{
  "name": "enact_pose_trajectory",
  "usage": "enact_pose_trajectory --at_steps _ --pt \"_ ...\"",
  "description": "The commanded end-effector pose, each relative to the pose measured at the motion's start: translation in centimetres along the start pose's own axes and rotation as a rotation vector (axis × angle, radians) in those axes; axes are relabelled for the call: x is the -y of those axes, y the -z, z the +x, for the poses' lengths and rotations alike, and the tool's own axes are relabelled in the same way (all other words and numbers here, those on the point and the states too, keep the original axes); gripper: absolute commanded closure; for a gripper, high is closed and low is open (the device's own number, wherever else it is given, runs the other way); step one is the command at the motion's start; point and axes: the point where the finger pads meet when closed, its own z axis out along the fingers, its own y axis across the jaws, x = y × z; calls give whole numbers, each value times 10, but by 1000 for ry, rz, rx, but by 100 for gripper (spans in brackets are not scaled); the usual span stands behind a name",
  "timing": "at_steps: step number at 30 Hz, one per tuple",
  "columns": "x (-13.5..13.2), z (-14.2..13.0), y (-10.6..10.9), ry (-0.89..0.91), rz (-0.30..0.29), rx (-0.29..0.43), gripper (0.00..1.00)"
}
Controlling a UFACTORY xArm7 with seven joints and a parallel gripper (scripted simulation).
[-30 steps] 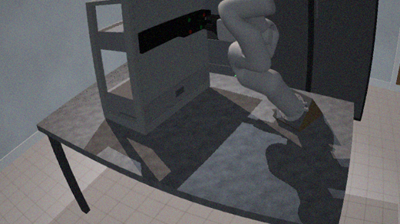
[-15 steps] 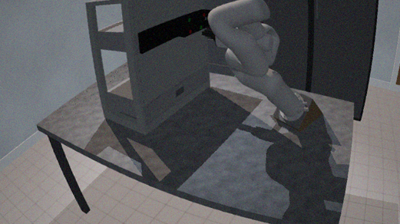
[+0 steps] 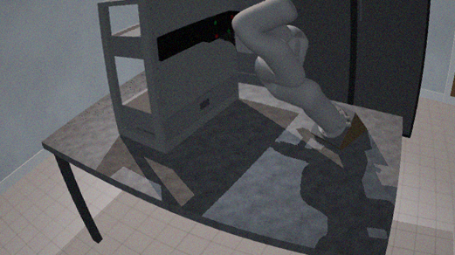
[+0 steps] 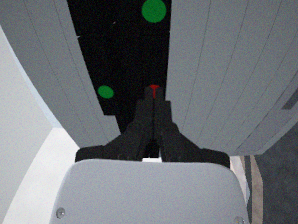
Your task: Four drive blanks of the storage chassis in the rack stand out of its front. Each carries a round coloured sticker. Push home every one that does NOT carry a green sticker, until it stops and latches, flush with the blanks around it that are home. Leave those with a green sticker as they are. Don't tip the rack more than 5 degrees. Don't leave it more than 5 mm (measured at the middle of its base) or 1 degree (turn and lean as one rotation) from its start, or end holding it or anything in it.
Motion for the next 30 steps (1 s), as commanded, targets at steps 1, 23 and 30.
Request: enact_pose_trajectory --at_steps 1,23,30 --pt "1 2 -13 3 4 -6 100" --pt "2 2 -23 3 4 -6 100" --pt "2 2 -24 3 4 -6 100"
